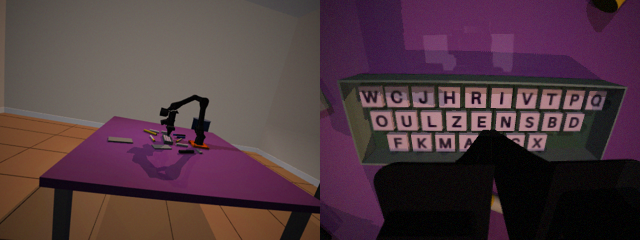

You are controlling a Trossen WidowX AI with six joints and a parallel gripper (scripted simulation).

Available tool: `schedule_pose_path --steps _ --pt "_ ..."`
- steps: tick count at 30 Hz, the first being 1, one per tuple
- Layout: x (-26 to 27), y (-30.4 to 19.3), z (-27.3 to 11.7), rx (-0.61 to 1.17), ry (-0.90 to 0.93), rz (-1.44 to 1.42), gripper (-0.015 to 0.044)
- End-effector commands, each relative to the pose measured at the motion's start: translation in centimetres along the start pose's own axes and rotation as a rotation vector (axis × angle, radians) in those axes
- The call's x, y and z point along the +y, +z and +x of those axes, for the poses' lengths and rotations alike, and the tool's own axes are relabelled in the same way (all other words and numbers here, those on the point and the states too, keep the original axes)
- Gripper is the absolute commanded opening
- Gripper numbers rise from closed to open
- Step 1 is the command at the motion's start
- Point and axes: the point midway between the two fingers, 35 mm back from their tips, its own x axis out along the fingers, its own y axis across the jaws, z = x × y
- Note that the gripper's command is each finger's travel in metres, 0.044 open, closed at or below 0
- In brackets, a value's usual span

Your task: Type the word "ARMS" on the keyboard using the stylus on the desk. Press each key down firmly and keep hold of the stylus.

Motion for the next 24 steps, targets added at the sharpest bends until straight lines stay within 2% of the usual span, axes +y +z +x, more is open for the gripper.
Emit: schedule_pose_path --steps 1,8,21,24 --pt "-0.2 -0.1 0.0 0.002 -0.002 -0.005 0.0" --pt "-6.8 0.0 0.0 0.002 -0.009 -0.005 0.0" --pt "-7.0 0.0 0.0 0.002 -0.01 -0.005 0.0" --pt "-5.5 -1.6 -0.1 0.003 -0.008 -0.005 0.0"
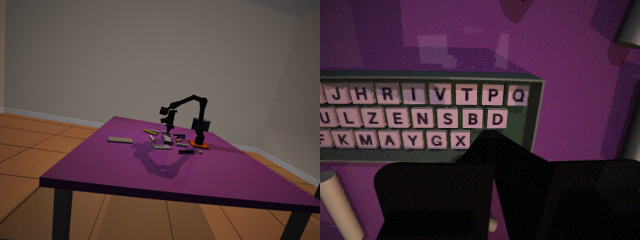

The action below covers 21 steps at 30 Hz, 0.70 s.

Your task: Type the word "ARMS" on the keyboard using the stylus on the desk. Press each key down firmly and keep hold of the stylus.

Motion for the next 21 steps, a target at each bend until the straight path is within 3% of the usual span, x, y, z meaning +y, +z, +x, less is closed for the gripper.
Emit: schedule_pose_path --steps 1,16,21 --pt "1.9 -2.3 0.1 0.007 0.002 -0.002 0.0" --pt "2.7 -3.0 0.1 0.008 0.003 -0.002 0.0" --pt "7.7 -2.7 0.1 0.008 0.008 -0.002 0.0"
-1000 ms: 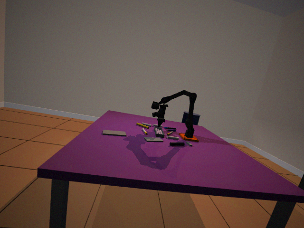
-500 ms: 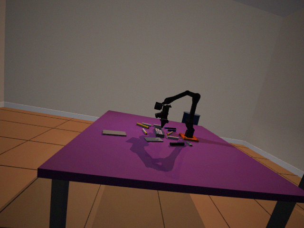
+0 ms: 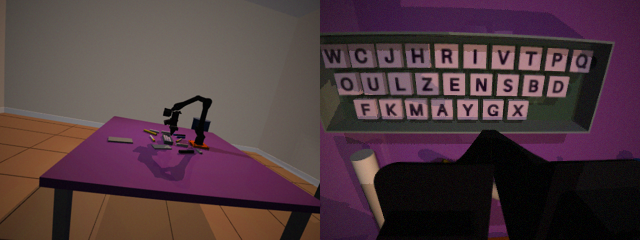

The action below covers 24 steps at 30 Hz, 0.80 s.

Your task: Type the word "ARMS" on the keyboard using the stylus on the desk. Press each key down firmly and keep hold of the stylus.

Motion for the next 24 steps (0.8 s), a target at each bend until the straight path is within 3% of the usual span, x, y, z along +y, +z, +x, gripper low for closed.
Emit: schedule_pose_path --steps 1,17,21,24 --pt "4.3 -0.1 0.0 0.0 0.003 -0.008 0.0" --pt "6.0 -0.3 -0.2 0.0 0.004 -0.008 0.0" --pt "5.9 -0.2 -5.0 0.0 0.004 -0.008 0.0" --pt "5.9 -0.3 -6.0 0.0 0.004 -0.008 0.0"
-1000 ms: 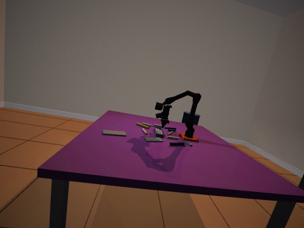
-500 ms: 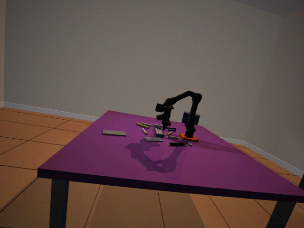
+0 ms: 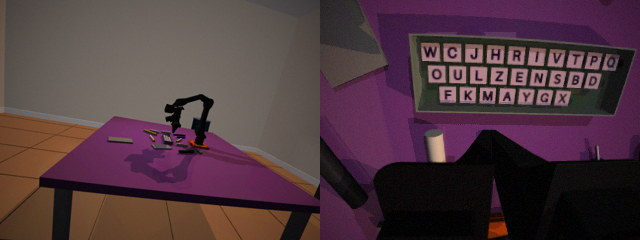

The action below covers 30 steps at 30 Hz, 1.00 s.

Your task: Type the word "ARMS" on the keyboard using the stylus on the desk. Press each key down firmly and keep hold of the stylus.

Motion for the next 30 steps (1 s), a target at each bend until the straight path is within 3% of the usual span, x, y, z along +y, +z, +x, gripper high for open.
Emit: schedule_pose_path --steps 1,9,13,17,28,30 --pt "-0.03 -0.18 -1.93 0.0 -0.002 0.006 0.0" --pt "0.02 0.07 -1.45 -0.011 0.002 0.0 0.0" --pt "0.02 0.05 -1.43 -0.011 0.002 0.0 0.0105" --pt "0.02 0.05 -1.43 -0.011 0.002 0.0 0.0" --pt "0.02 0.05 -1.43 -0.011 0.002 0.0 0.0" --pt "0.02 0.05 -1.43 -0.011 0.002 0.0 0.0053"
